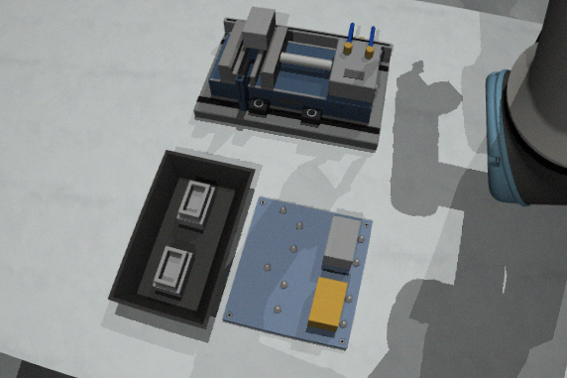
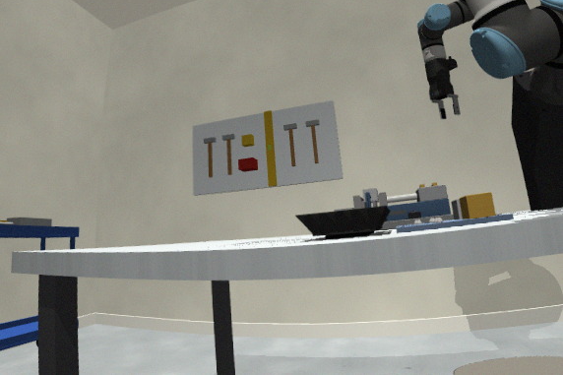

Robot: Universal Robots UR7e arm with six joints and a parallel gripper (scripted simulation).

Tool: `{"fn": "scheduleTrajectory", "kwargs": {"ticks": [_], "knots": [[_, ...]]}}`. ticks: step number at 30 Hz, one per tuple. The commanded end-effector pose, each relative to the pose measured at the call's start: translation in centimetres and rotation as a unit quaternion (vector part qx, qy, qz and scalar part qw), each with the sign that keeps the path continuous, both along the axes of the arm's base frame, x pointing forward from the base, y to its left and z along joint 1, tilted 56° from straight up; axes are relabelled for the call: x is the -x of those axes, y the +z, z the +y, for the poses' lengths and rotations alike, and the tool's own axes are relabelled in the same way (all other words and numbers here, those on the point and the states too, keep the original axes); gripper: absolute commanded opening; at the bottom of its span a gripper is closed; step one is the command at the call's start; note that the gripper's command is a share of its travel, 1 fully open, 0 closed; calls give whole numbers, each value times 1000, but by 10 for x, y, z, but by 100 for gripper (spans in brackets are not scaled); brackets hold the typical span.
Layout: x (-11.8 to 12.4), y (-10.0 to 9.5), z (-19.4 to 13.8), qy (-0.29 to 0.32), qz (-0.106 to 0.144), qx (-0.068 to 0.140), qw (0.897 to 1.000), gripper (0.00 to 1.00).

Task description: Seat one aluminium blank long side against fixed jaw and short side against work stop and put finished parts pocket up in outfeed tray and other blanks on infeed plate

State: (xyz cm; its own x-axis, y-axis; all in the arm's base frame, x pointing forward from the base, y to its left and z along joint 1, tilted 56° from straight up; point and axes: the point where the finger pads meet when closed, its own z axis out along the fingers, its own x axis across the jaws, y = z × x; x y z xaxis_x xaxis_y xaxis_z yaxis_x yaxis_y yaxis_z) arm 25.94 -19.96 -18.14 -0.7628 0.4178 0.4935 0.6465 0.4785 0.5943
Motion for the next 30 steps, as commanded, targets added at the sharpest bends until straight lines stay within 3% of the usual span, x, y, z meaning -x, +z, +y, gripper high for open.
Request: {"fn": "scheduleTrajectory", "kwargs": {"ticks": [1,21,30], "knots": [[0,0,-1,0,0,1,1000,100],[-1,1,0,0,1,1,1000,100],[-23,21,14,-16,21,5,1000,100]]}}
